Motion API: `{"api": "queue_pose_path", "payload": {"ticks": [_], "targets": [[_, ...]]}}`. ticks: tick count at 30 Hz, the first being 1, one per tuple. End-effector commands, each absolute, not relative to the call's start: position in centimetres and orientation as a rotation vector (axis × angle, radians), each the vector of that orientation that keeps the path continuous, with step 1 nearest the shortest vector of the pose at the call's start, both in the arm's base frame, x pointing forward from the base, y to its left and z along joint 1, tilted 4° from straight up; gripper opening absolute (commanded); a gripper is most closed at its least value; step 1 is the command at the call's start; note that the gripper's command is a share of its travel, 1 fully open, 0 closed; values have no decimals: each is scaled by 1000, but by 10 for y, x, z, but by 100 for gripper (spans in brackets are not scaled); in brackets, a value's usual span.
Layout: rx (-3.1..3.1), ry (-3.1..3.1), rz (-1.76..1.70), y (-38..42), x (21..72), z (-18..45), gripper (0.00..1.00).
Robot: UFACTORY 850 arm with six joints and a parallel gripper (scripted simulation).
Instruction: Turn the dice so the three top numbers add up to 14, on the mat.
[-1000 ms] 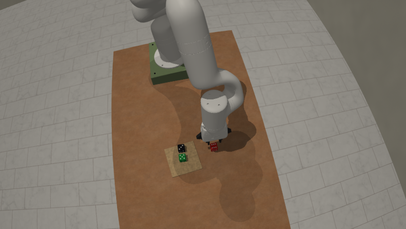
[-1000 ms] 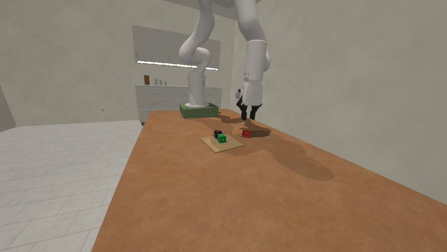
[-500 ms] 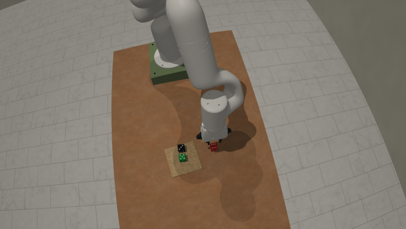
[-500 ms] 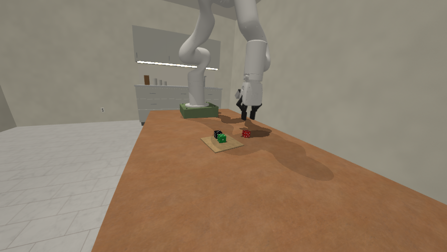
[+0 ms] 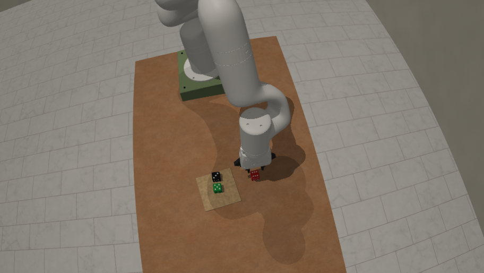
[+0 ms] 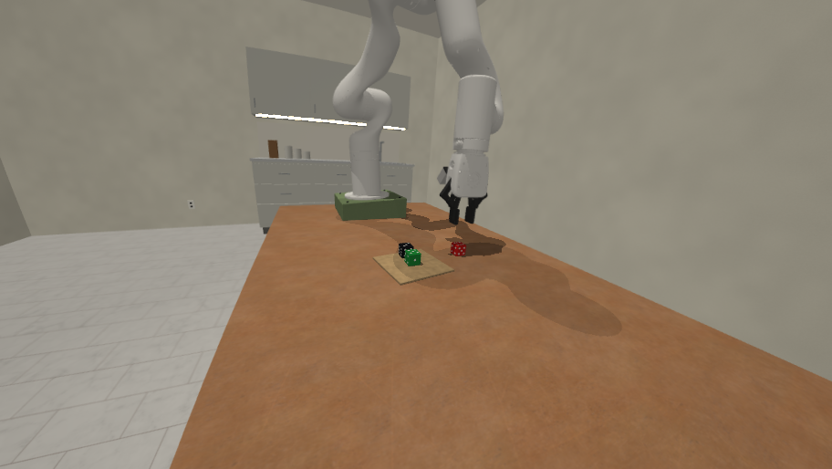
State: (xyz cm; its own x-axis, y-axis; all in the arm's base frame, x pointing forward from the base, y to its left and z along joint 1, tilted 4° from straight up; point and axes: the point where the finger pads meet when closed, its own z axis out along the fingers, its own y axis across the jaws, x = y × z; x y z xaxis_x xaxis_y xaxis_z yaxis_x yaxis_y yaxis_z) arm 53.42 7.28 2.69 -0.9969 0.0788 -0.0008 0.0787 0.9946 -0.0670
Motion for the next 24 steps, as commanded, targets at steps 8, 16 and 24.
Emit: {"api": "queue_pose_path", "payload": {"ticks": [8, 16, 24], "targets": [[-123, -3137, 103, 72, 535, 18, 47], [-123, -3137, 103, 72, 535, 10, 47], [-123, -3137, 103, 71, 535, -3, 47]]}}
